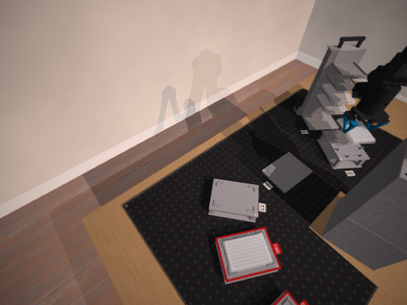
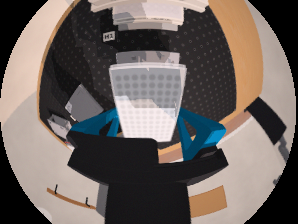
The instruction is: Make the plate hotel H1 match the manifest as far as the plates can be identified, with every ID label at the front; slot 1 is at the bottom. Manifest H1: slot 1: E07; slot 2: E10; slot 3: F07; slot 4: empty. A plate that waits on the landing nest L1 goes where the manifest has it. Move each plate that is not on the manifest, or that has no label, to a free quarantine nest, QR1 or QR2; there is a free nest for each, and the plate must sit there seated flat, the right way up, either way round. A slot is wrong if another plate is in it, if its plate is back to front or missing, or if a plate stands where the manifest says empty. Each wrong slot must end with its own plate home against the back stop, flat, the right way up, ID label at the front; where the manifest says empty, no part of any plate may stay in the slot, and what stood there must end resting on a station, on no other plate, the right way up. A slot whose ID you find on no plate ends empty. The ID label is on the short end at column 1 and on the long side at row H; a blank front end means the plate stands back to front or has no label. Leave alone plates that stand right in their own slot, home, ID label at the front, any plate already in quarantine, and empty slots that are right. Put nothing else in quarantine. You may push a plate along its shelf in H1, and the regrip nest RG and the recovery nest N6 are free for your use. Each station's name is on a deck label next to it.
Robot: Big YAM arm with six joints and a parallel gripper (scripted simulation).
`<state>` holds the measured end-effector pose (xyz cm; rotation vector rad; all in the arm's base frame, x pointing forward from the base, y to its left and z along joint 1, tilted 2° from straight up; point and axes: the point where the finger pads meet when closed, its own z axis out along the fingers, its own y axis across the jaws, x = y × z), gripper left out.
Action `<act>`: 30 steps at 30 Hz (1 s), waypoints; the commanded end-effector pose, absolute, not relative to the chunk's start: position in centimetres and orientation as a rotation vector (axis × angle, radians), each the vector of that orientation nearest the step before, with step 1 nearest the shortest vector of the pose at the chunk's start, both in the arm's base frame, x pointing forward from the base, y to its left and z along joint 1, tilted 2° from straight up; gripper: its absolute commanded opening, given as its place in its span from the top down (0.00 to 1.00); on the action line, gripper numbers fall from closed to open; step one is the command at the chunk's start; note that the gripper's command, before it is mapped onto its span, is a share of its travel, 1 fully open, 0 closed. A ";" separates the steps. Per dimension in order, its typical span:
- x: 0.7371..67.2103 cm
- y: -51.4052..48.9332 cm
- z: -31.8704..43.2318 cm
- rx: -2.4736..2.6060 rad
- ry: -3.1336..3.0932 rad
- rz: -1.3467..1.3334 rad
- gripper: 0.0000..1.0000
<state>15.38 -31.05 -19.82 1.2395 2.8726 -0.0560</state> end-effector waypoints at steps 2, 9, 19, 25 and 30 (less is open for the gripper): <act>15.3 -32.2 -19.1 1.233 2.843 -0.086 0.14; 14.9 -31.4 -20.2 1.241 2.861 -0.061 0.14; 15.1 -31.7 -20.8 1.240 2.856 -0.067 0.14; 15.3 -32.2 -21.0 1.237 2.850 -0.076 0.14; 15.2 -32.1 -21.4 1.239 2.851 -0.073 0.14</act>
